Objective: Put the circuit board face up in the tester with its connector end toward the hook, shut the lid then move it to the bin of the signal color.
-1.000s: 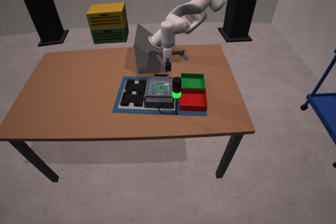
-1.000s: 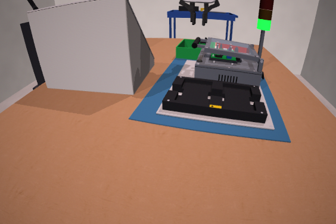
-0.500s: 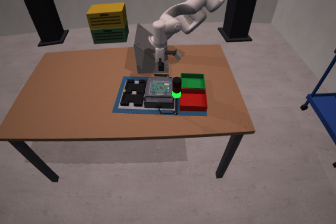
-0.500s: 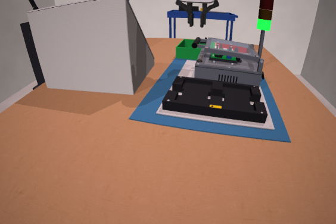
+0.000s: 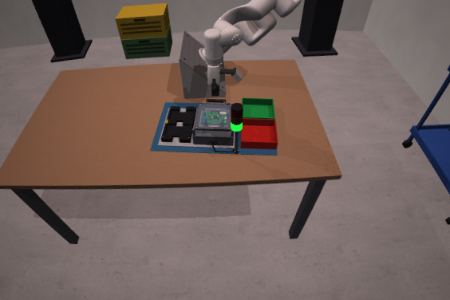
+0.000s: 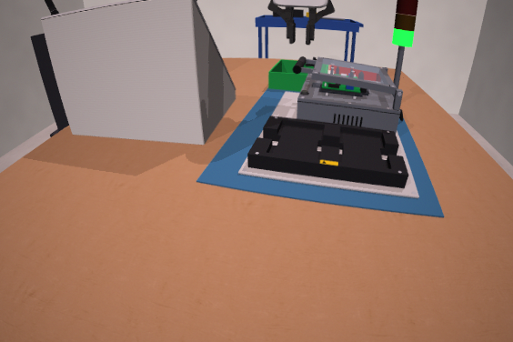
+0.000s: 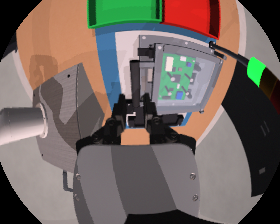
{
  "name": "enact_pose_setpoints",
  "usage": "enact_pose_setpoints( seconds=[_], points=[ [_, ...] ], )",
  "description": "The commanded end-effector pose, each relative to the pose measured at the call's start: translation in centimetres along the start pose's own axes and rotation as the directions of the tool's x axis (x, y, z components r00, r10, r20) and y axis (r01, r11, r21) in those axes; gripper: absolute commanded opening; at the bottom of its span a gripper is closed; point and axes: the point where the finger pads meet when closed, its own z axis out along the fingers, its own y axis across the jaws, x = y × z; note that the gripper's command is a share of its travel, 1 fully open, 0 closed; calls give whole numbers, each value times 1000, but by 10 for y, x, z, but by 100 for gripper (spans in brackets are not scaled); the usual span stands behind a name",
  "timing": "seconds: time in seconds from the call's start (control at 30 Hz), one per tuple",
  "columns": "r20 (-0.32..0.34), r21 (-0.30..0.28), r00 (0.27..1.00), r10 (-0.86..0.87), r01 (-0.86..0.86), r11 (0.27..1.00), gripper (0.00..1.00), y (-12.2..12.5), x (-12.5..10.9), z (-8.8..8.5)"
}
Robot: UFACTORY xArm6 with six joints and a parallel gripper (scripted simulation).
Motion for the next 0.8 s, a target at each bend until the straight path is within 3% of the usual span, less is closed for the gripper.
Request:
enact_pose_setpoints(
  seconds=[0.0, 0.77],
  points=[
    [1, -3, 1000, -1, 1, 1000, 27, 1, 0, 5],
    [1, -3, 1000, -1, 1, 1000, 27, 1, 0, 15]
  ],
)
